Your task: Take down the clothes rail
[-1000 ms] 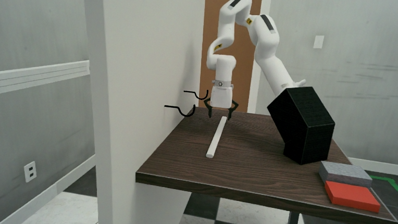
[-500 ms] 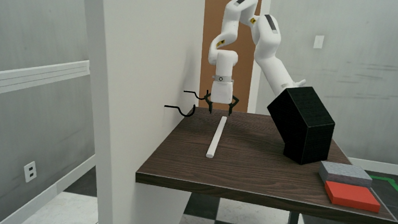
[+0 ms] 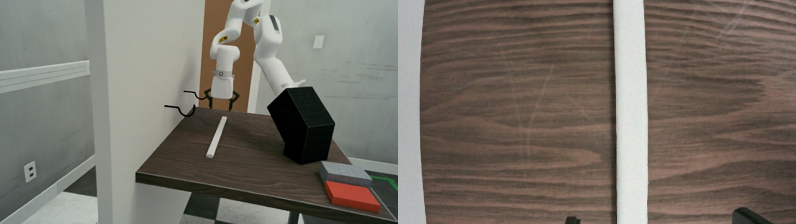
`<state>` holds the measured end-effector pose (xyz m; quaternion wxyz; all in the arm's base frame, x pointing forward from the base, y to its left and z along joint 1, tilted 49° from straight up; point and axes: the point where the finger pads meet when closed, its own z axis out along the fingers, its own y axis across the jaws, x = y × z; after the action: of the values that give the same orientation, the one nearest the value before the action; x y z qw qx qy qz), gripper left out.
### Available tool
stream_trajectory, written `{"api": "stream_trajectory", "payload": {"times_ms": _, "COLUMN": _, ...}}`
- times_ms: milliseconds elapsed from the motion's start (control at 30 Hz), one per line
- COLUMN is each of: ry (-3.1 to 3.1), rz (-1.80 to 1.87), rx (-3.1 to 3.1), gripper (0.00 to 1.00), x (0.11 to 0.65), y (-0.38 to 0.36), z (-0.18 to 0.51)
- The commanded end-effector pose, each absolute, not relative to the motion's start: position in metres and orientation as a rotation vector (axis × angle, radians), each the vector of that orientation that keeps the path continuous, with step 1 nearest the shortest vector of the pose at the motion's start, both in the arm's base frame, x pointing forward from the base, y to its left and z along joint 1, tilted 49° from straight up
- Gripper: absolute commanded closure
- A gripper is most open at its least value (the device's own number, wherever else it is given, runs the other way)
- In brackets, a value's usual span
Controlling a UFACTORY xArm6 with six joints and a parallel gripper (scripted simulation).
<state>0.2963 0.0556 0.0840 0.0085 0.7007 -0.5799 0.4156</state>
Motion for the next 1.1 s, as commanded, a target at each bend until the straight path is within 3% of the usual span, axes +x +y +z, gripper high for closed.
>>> {"api": "stream_trajectory", "payload": {"times_ms": 0, "ry": -1.812, "rz": 1.299, "rx": 2.19, "gripper": 0.0, "x": 0.295, "y": 0.057, "z": 0.086}}
{"api": "stream_trajectory", "payload": {"times_ms": 600, "ry": -1.812, "rz": 1.299, "rx": 2.189, "gripper": 0.0, "x": 0.295, "y": 0.057, "z": 0.086}}
{"api": "stream_trajectory", "payload": {"times_ms": 1067, "ry": -1.813, "rz": 1.299, "rx": 2.19, "gripper": 0.0, "x": 0.26, "y": 0.07, "z": 0.103}}
